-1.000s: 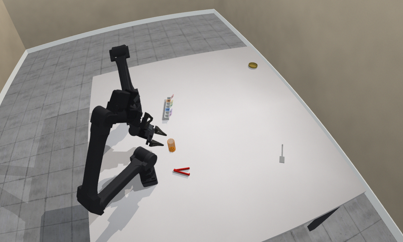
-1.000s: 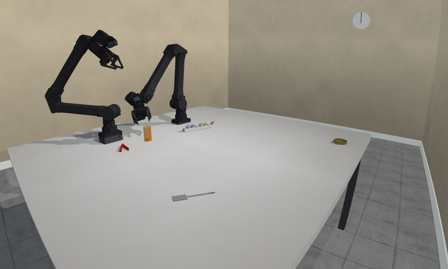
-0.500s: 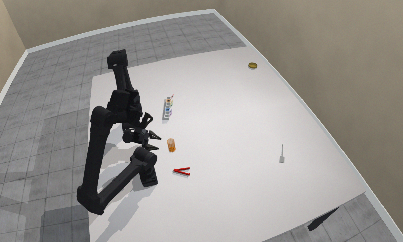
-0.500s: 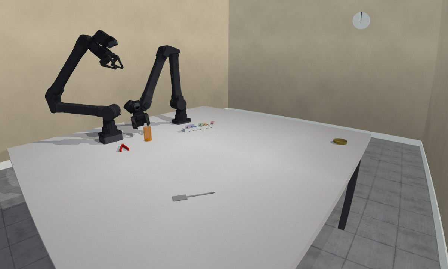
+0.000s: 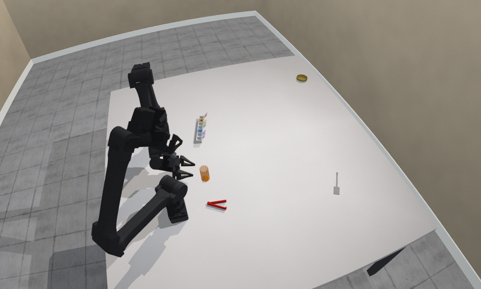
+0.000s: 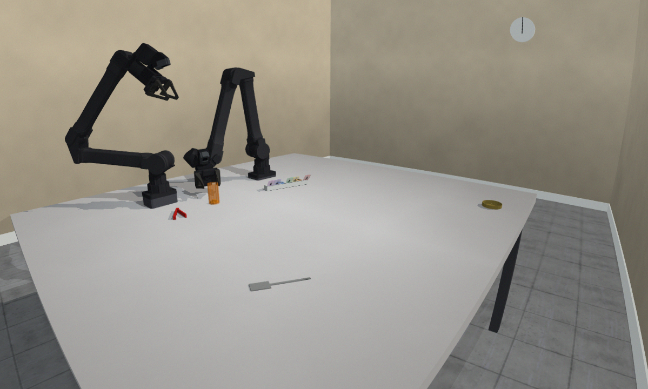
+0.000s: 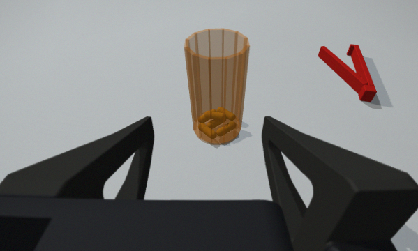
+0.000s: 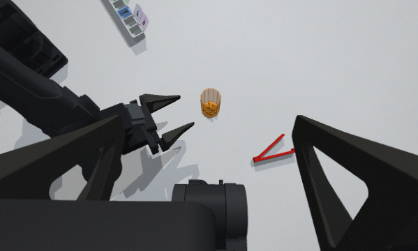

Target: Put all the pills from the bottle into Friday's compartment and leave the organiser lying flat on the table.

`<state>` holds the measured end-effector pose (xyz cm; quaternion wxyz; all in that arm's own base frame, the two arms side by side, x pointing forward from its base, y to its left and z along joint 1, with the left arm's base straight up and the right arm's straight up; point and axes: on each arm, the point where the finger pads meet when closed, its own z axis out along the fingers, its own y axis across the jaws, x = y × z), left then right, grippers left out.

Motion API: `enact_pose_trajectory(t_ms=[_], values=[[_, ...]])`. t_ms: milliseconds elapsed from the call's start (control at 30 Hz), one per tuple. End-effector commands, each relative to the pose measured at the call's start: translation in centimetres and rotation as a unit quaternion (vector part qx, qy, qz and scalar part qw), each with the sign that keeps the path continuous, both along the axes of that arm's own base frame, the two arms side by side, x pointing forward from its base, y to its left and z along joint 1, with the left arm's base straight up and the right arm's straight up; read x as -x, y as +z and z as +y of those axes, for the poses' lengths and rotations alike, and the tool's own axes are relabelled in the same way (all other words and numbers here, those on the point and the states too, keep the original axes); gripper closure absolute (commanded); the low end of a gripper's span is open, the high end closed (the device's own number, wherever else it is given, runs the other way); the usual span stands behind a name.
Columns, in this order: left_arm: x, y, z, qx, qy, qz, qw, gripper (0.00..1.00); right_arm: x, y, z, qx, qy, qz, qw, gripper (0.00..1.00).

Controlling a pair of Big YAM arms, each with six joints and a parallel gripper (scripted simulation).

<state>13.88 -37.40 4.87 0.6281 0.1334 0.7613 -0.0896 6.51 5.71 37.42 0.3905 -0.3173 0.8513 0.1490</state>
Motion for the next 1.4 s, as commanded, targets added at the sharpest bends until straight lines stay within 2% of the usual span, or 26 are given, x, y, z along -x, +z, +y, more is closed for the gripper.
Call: enact_pose_trajectory(t_ms=[0,1000,1367], values=[[-1.1,0.4,-1.1,0.018,0.002,-0.006,1.000,0.34,0.3,2.2,-0.1,-0.013,0.004,-0.018,1.000,0.00],[-4.9,0.4,-3.1,0.024,0.002,-0.007,1.000,0.34,0.3,2.2,-0.1,-0.013,0.004,-0.018,1.000,0.00],[-6.0,0.2,-3.4,0.024,0.001,-0.008,1.000,0.46,0.3,2.2,-0.1,-0.013,0.004,-0.018,1.000,0.00]])
